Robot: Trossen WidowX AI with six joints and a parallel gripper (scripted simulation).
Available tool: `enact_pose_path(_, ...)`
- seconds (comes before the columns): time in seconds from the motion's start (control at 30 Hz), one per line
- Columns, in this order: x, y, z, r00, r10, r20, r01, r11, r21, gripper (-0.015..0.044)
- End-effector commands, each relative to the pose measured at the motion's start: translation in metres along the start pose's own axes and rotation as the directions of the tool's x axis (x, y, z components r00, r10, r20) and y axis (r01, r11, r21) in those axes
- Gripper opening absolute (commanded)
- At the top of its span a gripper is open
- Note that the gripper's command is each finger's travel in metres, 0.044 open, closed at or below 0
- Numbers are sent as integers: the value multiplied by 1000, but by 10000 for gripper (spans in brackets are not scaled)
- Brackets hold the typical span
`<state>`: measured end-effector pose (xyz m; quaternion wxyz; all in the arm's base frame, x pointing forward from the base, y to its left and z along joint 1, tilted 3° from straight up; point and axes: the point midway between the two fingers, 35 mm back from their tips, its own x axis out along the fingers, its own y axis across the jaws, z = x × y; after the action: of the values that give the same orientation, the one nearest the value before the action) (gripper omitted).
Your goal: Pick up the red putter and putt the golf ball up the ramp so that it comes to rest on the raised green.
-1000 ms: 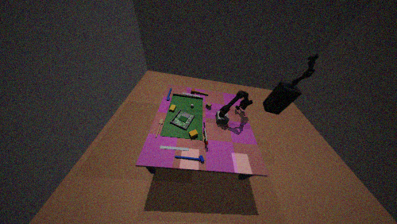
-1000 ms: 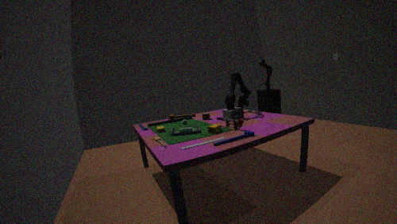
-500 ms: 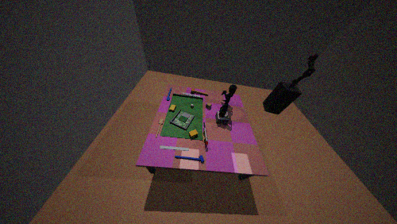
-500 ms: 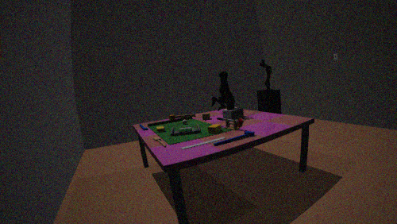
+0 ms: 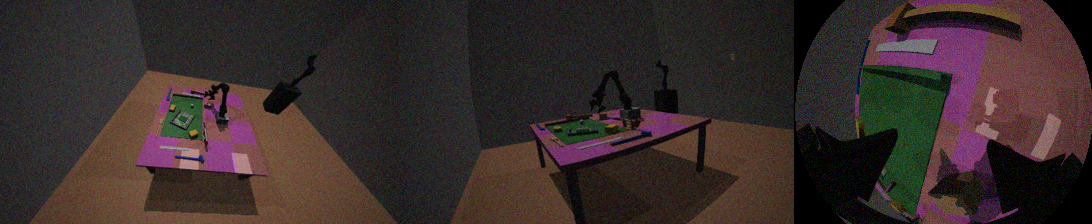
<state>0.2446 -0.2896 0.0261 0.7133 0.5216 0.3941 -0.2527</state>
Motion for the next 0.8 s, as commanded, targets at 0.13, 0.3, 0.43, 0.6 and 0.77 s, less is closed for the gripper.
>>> enact_pose_path(0.13, 36, 90, -83, 980, -15, -200, -75, 899, -432, 440)
enact_pose_path(0.3, 47, 125, -131, 960, -62, -275, -143, 732, -667, 440)
enact_pose_path(0.43, 54, 149, -183, 936, -124, -329, -226, 505, -833, 440)
enact_pose_path(0.6, 54, 170, -256, 901, -215, -376, -356, 127, -926, 440)
enact_pose_path(0.77, 41, 179, -329, 868, -293, -402, -478, -269, -836, 440)
